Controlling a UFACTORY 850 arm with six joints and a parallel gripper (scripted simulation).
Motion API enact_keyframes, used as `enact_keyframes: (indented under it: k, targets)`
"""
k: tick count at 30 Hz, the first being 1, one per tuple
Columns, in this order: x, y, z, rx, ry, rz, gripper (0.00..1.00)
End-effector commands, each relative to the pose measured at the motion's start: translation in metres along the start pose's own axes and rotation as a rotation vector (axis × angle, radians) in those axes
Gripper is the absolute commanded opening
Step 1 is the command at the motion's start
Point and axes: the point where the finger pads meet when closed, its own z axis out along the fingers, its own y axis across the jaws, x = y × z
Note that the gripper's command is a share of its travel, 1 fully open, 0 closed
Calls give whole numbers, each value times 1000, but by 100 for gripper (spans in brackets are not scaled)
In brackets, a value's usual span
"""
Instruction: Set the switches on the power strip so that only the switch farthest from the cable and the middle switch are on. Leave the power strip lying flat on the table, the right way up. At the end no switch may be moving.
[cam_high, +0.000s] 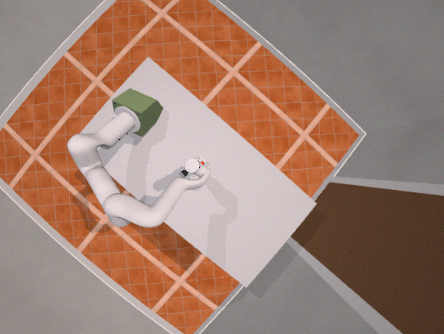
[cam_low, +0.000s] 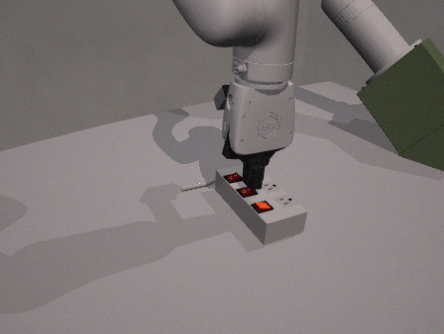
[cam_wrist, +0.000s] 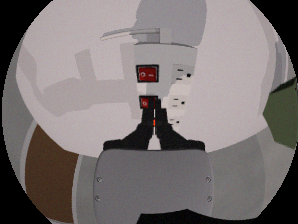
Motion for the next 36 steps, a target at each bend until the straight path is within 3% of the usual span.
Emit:
enact_keyframes:
  k: [1,36]
  targets:
    - [0,-1,0,1,-1,0,0]
    - [0,-1,8,1,-1,0,0]
